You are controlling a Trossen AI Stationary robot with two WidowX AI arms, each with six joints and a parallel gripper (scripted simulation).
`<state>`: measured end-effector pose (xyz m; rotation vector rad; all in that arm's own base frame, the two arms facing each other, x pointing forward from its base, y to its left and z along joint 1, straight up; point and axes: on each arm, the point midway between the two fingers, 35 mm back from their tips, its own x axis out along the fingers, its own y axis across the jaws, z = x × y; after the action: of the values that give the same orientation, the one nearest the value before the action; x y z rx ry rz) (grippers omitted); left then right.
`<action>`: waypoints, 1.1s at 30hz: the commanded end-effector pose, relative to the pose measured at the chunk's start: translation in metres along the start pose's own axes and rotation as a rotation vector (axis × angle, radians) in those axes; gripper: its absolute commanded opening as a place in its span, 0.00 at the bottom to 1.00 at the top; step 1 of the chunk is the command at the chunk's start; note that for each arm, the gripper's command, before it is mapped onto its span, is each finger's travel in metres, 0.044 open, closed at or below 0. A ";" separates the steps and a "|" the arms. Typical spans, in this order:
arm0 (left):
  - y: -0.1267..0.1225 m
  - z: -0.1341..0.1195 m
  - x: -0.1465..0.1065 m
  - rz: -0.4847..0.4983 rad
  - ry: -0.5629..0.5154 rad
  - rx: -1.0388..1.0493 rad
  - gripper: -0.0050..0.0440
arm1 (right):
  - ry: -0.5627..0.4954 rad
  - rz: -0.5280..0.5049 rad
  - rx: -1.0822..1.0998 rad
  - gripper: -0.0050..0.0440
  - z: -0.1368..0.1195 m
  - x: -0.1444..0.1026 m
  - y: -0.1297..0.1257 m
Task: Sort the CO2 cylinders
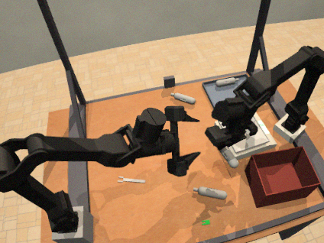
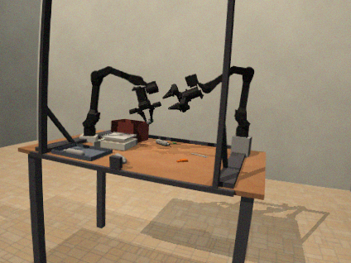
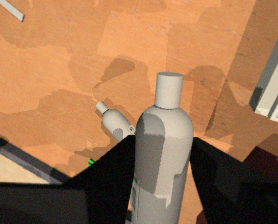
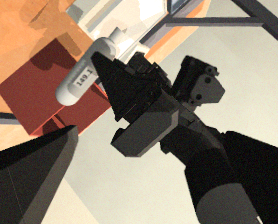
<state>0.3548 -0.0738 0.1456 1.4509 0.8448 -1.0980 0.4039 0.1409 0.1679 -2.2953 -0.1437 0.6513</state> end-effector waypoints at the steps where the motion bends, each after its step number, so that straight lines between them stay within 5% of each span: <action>1: 0.007 0.001 -0.010 0.034 -0.001 0.003 0.00 | 0.060 -0.039 0.229 1.00 -0.023 -0.021 -0.007; 13: 0.010 0.003 -0.011 0.017 -0.004 -0.082 0.00 | 0.137 -0.112 0.686 1.00 -0.056 -0.051 -0.007; 33: 0.019 0.009 -0.025 -0.109 0.039 -0.774 0.00 | 0.210 -0.367 1.546 1.00 -0.108 -0.119 -0.003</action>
<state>0.3581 -0.0811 0.1611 0.9143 1.1650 -0.7889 0.3668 0.0531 0.2673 -0.9679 0.0708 0.1979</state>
